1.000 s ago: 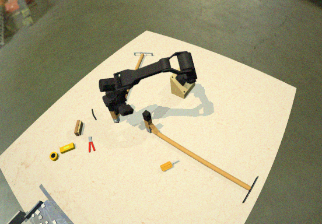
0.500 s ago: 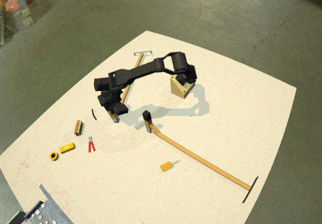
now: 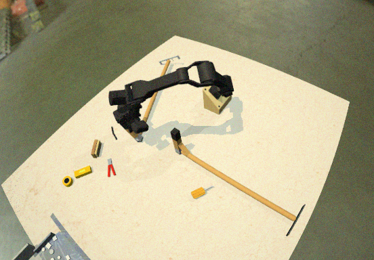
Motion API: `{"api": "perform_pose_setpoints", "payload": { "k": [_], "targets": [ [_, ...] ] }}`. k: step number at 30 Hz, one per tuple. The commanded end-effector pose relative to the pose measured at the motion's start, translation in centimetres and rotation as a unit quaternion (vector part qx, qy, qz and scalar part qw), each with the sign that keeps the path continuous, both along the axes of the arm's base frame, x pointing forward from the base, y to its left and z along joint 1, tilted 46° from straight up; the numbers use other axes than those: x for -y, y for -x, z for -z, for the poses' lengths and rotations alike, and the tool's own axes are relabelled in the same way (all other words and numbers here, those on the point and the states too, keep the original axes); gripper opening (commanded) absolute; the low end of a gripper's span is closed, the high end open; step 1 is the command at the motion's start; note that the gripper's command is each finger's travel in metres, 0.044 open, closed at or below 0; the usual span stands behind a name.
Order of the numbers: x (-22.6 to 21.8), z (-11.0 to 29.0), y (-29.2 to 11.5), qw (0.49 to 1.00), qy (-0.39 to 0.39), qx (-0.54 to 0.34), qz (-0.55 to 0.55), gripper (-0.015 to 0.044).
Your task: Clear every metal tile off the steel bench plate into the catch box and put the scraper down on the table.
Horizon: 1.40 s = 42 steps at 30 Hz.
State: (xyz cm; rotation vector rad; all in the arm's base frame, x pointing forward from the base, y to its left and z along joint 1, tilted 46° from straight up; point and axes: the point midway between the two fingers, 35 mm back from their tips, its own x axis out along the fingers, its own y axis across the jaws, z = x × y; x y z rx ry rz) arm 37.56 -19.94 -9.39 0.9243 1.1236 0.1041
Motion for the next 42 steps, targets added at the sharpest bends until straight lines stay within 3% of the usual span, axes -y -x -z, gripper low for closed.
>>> {"api": "perform_pose_setpoints", "payload": {
  "k": [1, 42],
  "targets": [
    [0.8, 0.4, 0.0, 1.0, 0.003, 0.0, 0.003, 0.0],
    [5.3, 4.9, -1.1, 1.0, 0.005, 0.001, 0.003, 0.0]
  ]
}}
